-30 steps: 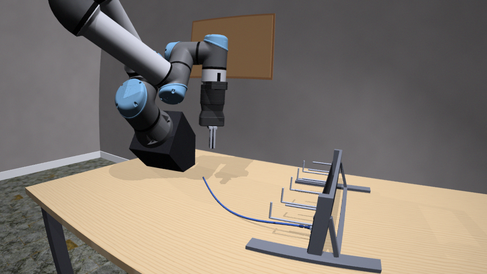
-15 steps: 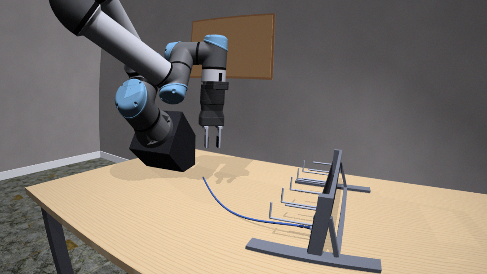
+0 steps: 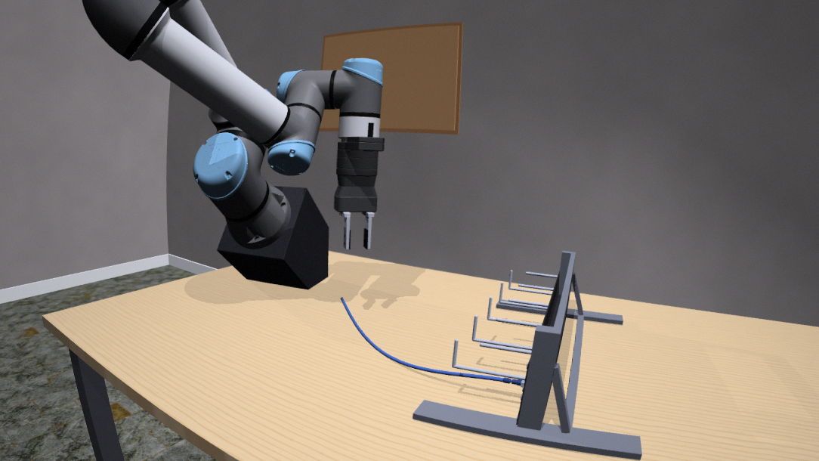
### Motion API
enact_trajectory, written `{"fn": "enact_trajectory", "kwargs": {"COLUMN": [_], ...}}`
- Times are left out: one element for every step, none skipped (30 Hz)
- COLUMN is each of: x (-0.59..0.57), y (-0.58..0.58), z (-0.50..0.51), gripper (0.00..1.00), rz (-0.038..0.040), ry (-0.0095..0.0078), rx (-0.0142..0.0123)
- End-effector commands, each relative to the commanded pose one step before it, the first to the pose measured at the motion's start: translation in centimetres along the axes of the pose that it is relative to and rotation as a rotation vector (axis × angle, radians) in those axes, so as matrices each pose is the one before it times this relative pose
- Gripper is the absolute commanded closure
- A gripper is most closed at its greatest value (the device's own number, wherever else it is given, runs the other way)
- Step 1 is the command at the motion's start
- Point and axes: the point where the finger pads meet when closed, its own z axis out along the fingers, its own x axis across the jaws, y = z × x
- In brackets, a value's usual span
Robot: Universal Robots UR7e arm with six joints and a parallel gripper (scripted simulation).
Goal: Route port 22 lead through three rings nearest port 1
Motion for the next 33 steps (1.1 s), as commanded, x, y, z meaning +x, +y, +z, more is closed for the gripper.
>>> {"fn": "enact_trajectory", "kwargs": {"x": [-0.015, 0.000, 0.000, 0.000, 0.000, 0.000, 0.000, 0.000, 0.000, 0.000, 0.000, 0.000, 0.000, 0.000, 0.000, 0.000, 0.000, 0.000, 0.000, 0.000, 0.000, 0.000, 0.000, 0.001, 0.000, 0.000, 0.001, 0.002, -0.001, -0.001, -0.001, 0.000, 0.001], "y": [-0.012, 0.000, 0.000, 0.000, 0.000, 0.000, 0.000, 0.000, 0.000, 0.000, 0.000, 0.000, 0.000, 0.000, 0.000, 0.000, 0.000, 0.000, 0.000, 0.000, 0.000, 0.000, 0.000, -0.001, 0.000, 0.000, -0.001, -0.001, 0.000, 0.000, -0.001, -0.001, -0.001], "z": [-0.016, 0.000, 0.000, 0.000, 0.000, 0.001, 0.001, 0.000, 0.000, 0.003, 0.005, 0.007, 0.009, 0.012, 0.015, 0.018, 0.022, 0.026, 0.030, 0.035, 0.039, 0.044, 0.049, 0.054, 0.000, 0.000, 0.059, 0.064, 0.070, 0.075, 0.081, 0.086, 0.091], "gripper": [0.33, 0.33, 0.33, 0.33, 0.33, 0.33, 0.33, 0.33, 0.33, 0.33, 0.33, 0.33, 0.33, 0.33, 0.33, 0.33, 0.33, 0.33, 0.33, 0.33, 0.33, 0.33, 0.33, 0.33, 0.33, 0.33, 0.33, 0.33, 0.33, 0.33, 0.33, 0.33, 0.33], "rz": [0.00036, 0.00000, 0.00000, 0.00000, 0.00000, 0.00000, 0.00000, 0.00000, 0.00000, 0.00000, 0.00000, -0.00001, -0.00001, -0.00001, -0.00001, -0.00001, -0.00002, -0.00002, -0.00002, -0.00003, -0.00003, -0.00003, -0.00004, -0.00004, 0.00000, 0.00000, -0.00004, -0.00005, -0.00001, 0.00000, 0.00000, 0.00000, 0.00000], "ry": [-0.00055, 0.00000, 0.00000, 0.00000, 0.00000, 0.00000, 0.00000, 0.00000, 0.00000, 0.00000, -0.00001, -0.00001, -0.00001, -0.00002, -0.00002, -0.00003, -0.00003, -0.00004, -0.00004, -0.00005, -0.00006, -0.00006, -0.00007, -0.00007, 0.00000, 0.00000, -0.00008, -0.00008, -0.00002, -0.00001, 0.00000, 0.00000, 0.00001], "rx": [0.00025, 0.00000, 0.00000, 0.00000, 0.00000, 0.00000, 0.00000, 0.00000, 0.00000, 0.00000, -0.00001, -0.00001, -0.00001, -0.00001, -0.00002, -0.00002, -0.00002, -0.00003, -0.00003, -0.00003, -0.00004, -0.00004, -0.00004, -0.00004, 0.00000, 0.00000, -0.00004, -0.00004, -0.00002, -0.00001, 0.00000, 0.00000, 0.00001]}}
